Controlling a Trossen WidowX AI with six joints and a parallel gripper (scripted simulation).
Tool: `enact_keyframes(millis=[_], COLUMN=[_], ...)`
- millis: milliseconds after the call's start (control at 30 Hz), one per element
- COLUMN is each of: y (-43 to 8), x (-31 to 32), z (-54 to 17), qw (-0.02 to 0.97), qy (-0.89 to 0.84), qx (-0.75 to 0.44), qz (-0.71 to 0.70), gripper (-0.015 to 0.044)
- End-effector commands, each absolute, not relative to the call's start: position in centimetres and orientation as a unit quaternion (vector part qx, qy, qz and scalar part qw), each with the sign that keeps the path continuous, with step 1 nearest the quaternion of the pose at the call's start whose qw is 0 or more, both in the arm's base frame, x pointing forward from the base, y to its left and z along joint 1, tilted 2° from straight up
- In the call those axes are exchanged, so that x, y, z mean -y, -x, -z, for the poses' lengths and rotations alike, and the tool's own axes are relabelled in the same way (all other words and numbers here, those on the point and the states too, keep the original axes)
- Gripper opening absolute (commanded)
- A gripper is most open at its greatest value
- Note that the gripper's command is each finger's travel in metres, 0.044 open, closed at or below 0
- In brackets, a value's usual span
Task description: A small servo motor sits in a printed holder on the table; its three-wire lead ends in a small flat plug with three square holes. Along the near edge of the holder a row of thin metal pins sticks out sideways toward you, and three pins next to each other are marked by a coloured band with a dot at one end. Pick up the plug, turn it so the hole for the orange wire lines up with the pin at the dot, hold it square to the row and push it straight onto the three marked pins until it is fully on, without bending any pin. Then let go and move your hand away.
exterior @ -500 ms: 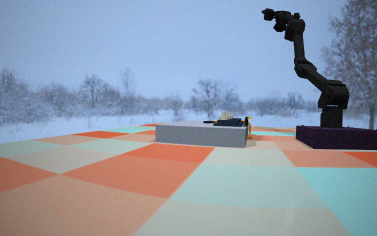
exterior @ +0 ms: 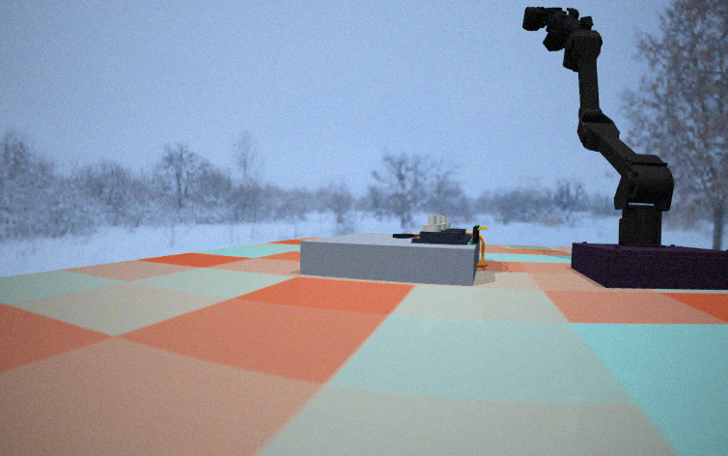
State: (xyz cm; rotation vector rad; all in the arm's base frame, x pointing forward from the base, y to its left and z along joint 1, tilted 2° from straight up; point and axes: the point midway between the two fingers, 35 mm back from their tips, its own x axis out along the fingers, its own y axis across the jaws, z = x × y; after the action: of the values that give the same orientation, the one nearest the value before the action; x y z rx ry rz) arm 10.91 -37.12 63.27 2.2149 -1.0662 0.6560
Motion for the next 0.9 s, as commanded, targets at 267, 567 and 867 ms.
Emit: enact_keyframes(millis=[267, 567, 867], y=[-5.0, -3.2, -1.5], x=[28.7, 24.8, 19.5], z=[-67.6, -68.8, -69.8], qw=[0.415, 0.467, 0.531], qy=[-0.742, -0.696, -0.633], qx=[0.442, 0.459, 0.476], qz=[-0.286, -0.294, -0.303], gripper=[0.0115, 0.0115, 0.0115])
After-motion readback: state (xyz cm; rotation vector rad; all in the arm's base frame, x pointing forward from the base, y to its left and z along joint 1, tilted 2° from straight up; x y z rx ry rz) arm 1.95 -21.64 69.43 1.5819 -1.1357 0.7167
